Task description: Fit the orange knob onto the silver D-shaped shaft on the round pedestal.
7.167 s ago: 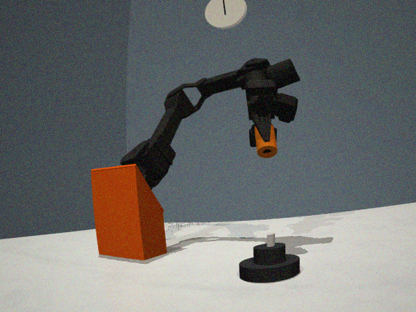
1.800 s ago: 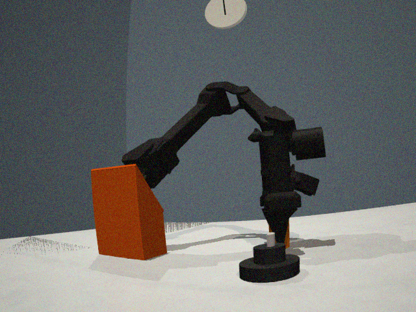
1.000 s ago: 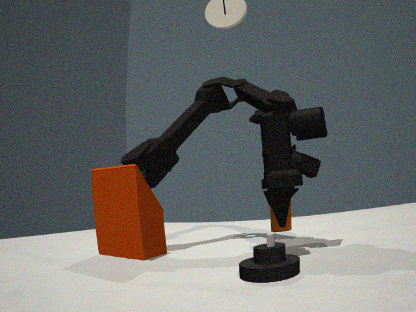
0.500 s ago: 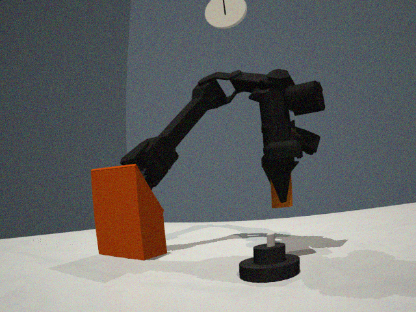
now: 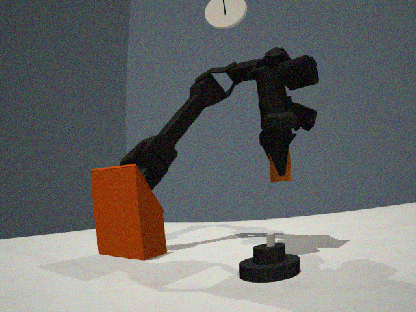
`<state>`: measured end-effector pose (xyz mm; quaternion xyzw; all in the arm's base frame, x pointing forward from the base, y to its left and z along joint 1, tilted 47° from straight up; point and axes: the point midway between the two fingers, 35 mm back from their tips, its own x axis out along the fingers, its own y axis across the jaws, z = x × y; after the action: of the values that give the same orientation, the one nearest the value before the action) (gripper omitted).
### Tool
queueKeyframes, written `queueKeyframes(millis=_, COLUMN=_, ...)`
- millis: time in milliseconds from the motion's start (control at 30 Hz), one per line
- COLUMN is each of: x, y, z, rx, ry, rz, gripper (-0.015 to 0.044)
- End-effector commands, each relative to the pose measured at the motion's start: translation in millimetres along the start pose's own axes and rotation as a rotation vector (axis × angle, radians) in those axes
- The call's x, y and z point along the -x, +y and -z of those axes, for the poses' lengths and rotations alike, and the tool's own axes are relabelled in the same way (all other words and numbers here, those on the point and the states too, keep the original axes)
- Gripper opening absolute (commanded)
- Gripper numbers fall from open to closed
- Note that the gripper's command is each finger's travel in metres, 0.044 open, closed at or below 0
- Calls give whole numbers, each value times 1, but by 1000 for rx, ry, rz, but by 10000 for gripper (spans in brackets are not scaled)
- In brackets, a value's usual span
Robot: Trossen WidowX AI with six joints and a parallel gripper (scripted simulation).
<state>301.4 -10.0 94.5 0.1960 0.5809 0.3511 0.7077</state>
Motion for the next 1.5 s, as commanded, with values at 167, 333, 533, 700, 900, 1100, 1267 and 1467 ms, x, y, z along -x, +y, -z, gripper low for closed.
queueKeyframes(millis=167, x=7, y=-12, z=0, rx=3, ry=-1, rz=3, gripper=0)
queueKeyframes(millis=333, x=5, y=-27, z=0, rx=3, ry=-1, rz=5, gripper=0)
queueKeyframes(millis=533, x=1, y=-46, z=0, rx=4, ry=-1, rz=7, gripper=0)
queueKeyframes(millis=700, x=-3, y=-61, z=2, rx=4, ry=-1, rz=9, gripper=0)
queueKeyframes(millis=900, x=-7, y=-80, z=5, rx=4, ry=-1, rz=10, gripper=0)
queueKeyframes(millis=1100, x=-12, y=-98, z=8, rx=4, ry=-1, rz=11, gripper=0)
queueKeyframes(millis=1267, x=-17, y=-113, z=12, rx=5, ry=-1, rz=12, gripper=0)
queueKeyframes(millis=1467, x=-23, y=-131, z=18, rx=5, ry=-1, rz=12, gripper=0)
